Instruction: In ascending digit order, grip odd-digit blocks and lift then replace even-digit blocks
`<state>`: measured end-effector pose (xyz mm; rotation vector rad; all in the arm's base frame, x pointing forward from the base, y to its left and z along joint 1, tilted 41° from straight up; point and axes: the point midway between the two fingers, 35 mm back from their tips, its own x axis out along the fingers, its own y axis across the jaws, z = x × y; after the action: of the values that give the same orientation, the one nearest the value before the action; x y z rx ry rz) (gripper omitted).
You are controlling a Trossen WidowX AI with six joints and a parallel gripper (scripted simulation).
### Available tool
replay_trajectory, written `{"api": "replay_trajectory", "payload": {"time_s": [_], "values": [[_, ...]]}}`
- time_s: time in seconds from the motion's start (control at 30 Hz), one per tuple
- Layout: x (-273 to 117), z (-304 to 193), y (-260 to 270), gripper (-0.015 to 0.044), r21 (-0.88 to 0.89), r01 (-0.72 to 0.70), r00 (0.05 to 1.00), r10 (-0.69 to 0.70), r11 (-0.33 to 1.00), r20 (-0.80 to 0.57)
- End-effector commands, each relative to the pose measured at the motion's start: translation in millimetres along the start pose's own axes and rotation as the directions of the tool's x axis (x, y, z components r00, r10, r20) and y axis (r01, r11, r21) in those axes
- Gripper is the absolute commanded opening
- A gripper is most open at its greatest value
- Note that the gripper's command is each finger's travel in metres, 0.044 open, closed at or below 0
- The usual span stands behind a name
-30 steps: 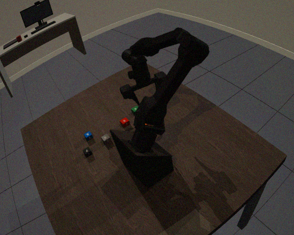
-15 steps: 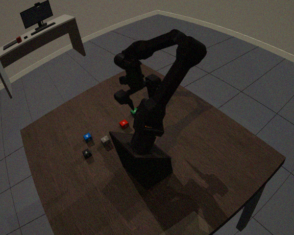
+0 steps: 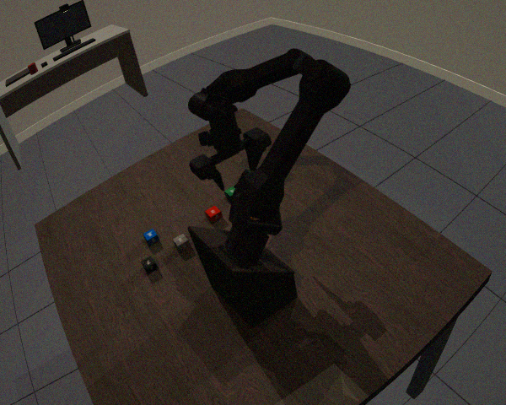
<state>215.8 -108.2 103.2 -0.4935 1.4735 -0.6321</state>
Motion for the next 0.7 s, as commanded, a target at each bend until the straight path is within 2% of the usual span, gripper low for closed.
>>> {"api": "replay_trajectory", "payload": {"time_s": [0.0, 0.33, 0.67], "values": [[-1.0, 22.4, 35.5, 0.0400, -0.004, -0.020, 1.000, 0.020, 1.000, 0.002], [-0.3, 51.3, 167.3, 0.0400, -0.001, -0.011, 1.000, 0.011, 1.000, 0.001], [0.4, 50.8, 176.5, 0.0400, 0.000, -0.008, 1.000, 0.008, 1.000, 0.001]]}}
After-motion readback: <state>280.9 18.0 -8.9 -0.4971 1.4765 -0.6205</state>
